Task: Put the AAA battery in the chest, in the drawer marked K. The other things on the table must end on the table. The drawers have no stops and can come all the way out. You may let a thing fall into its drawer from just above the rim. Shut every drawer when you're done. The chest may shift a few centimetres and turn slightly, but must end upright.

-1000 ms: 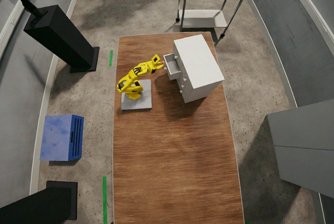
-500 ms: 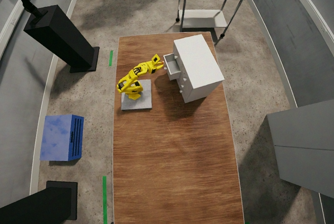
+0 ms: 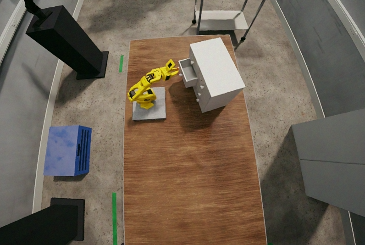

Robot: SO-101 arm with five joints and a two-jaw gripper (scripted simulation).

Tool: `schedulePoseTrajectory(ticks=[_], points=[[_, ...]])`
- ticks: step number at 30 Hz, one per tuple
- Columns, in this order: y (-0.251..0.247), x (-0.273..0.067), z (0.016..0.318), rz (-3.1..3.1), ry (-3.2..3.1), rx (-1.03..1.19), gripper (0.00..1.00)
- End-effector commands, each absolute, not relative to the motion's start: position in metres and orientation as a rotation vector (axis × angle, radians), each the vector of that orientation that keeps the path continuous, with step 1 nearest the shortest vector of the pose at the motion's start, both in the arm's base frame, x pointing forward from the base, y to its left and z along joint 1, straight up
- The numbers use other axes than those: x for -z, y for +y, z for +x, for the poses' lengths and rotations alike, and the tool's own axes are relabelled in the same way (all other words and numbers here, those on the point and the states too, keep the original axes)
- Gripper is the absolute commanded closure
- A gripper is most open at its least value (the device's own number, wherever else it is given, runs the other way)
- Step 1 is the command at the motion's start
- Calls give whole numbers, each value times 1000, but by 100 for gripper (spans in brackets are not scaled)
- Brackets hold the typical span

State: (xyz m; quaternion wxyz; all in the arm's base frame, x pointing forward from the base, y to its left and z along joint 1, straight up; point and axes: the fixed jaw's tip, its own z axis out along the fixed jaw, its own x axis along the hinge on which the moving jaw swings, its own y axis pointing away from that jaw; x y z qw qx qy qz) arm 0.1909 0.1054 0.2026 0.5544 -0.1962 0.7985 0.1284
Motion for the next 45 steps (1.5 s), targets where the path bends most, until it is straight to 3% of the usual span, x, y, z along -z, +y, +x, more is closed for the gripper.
schedulePoseTrajectory(ticks=[1,33,45], points=[[104,-201,191,-450,1884,-308,100],[103,-200,191,-447,1885,-305,100],[135,-194,250,-452,1884,-311,100]])
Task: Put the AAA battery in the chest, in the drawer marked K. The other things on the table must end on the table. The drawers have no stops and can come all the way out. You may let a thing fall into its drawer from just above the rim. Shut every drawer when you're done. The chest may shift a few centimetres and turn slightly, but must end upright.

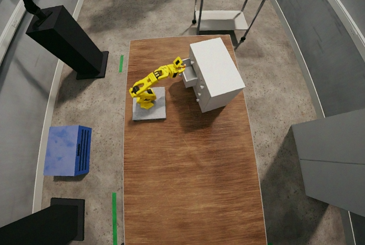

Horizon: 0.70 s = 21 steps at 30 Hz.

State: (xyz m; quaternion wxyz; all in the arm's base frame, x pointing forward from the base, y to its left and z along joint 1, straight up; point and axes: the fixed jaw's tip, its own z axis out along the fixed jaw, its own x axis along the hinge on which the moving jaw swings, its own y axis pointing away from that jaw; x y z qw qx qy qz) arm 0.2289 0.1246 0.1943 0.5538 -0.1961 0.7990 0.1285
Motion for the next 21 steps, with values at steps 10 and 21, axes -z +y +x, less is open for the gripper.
schedulePoseTrajectory(ticks=[10,21], points=[[138,-191,256,-453,1884,-311,100],[138,-191,256,-453,1884,-311,100]])
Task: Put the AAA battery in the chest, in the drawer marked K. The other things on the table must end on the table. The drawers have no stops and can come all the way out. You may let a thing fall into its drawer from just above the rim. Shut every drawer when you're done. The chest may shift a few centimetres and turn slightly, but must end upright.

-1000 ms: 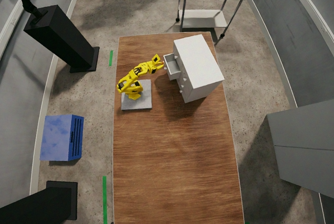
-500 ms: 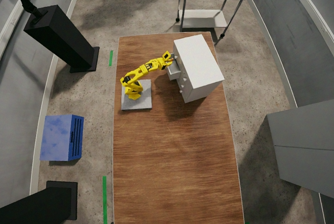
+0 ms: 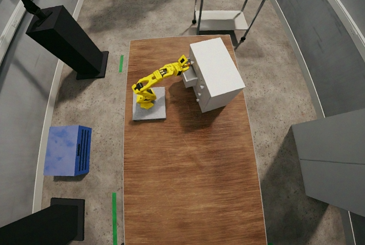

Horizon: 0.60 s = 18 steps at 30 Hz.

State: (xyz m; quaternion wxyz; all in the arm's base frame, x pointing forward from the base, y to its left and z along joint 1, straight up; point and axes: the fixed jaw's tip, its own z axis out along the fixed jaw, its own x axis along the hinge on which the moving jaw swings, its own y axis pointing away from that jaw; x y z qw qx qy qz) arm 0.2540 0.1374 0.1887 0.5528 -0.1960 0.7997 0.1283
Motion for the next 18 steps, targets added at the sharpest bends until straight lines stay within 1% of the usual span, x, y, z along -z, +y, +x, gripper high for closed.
schedulePoseTrajectory(ticks=[1,18], points=[[138,-191,256,-453,1884,-311,100],[139,-191,258,-453,1884,-311,100]])
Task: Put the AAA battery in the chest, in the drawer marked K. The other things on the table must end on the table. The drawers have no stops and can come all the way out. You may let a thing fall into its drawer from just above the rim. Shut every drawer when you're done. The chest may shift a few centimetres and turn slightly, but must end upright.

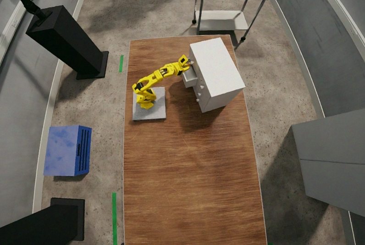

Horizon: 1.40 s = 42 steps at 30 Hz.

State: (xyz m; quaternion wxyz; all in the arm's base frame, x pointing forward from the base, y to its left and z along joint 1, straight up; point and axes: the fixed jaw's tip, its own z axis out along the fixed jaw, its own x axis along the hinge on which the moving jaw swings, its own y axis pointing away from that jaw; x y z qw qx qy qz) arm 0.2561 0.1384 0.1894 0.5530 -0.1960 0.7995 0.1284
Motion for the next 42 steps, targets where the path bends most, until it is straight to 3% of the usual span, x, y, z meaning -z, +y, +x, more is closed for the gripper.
schedulePoseTrajectory(ticks=[1,42], points=[[140,-192,258,-453,1884,-311,100],[138,-171,256,-453,1884,-311,100]])
